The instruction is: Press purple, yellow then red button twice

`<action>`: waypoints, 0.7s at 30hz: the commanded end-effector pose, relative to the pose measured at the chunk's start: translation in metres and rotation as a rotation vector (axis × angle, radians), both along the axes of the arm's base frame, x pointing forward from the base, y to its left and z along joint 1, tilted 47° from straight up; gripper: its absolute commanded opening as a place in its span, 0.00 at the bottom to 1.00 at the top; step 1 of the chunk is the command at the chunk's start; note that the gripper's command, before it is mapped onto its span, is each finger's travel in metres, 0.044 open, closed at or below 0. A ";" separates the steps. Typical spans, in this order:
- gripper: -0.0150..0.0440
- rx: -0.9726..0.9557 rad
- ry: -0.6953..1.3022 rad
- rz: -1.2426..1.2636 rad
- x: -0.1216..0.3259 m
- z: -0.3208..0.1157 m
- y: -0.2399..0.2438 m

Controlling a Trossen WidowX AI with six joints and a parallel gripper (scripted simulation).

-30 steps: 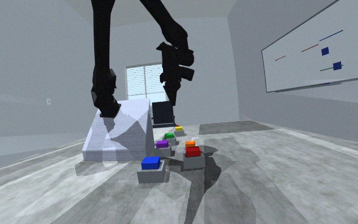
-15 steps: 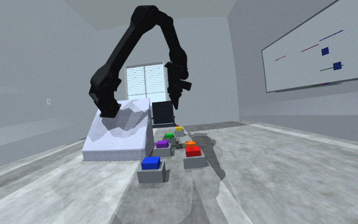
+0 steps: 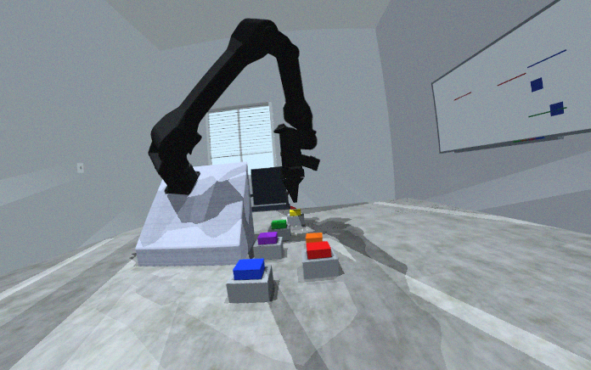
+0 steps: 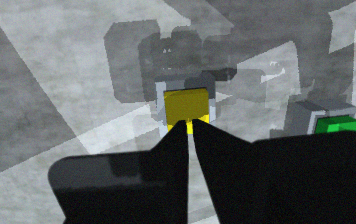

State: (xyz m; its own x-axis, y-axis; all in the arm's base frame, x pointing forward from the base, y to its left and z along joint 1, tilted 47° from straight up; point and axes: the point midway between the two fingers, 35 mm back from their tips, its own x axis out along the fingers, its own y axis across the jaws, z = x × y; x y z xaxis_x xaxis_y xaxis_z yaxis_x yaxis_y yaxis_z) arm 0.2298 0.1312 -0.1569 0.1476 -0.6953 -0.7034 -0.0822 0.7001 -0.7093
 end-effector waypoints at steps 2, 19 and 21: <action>0.29 -0.010 0.008 0.005 0.000 -0.006 -0.008; 0.29 -0.012 0.007 0.005 0.003 -0.021 -0.023; 0.29 -0.012 0.007 0.005 0.003 -0.021 -0.023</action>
State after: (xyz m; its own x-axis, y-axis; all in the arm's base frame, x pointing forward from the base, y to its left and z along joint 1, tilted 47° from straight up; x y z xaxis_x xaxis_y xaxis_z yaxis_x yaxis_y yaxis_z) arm 0.2345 0.1108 -0.1756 0.1486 -0.6966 -0.7019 -0.0793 0.6991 -0.7107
